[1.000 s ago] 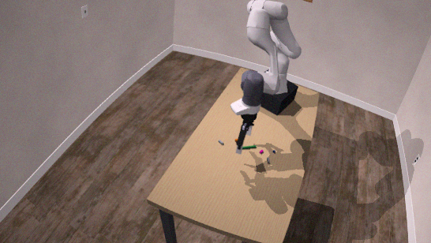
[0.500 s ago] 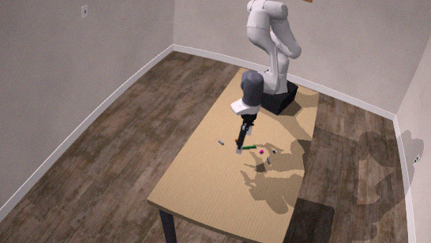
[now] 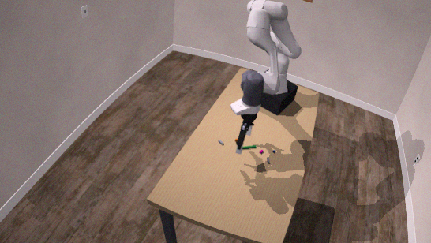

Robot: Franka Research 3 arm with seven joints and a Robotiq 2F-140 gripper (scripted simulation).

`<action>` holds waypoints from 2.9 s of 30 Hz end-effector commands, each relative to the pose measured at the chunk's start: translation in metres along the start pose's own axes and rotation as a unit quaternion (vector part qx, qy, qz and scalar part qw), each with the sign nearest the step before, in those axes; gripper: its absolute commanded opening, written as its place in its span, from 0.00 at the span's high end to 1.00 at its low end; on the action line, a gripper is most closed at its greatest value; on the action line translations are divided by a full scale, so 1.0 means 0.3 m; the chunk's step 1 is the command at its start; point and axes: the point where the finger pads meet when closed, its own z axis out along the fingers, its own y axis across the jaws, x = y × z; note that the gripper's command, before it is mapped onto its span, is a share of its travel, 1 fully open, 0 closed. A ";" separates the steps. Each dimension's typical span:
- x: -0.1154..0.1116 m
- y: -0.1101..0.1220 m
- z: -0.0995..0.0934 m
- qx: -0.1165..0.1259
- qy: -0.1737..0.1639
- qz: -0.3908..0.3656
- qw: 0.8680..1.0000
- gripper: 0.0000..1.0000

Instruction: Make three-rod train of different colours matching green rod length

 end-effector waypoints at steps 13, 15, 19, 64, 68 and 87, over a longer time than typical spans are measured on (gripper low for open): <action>0.031 0.042 0.003 -0.002 0.000 -0.126 0.992 0.00; 0.036 0.048 0.004 -0.002 0.000 -0.144 0.990 0.00; 0.044 0.061 0.004 -0.003 0.000 -0.179 0.984 0.00; 0.112 0.193 0.004 -0.003 -0.001 -0.538 0.843 0.00; 0.116 0.204 0.004 -0.002 -0.001 -0.567 0.823 0.00; 0.135 0.256 0.001 -0.001 0.000 -0.690 0.724 0.00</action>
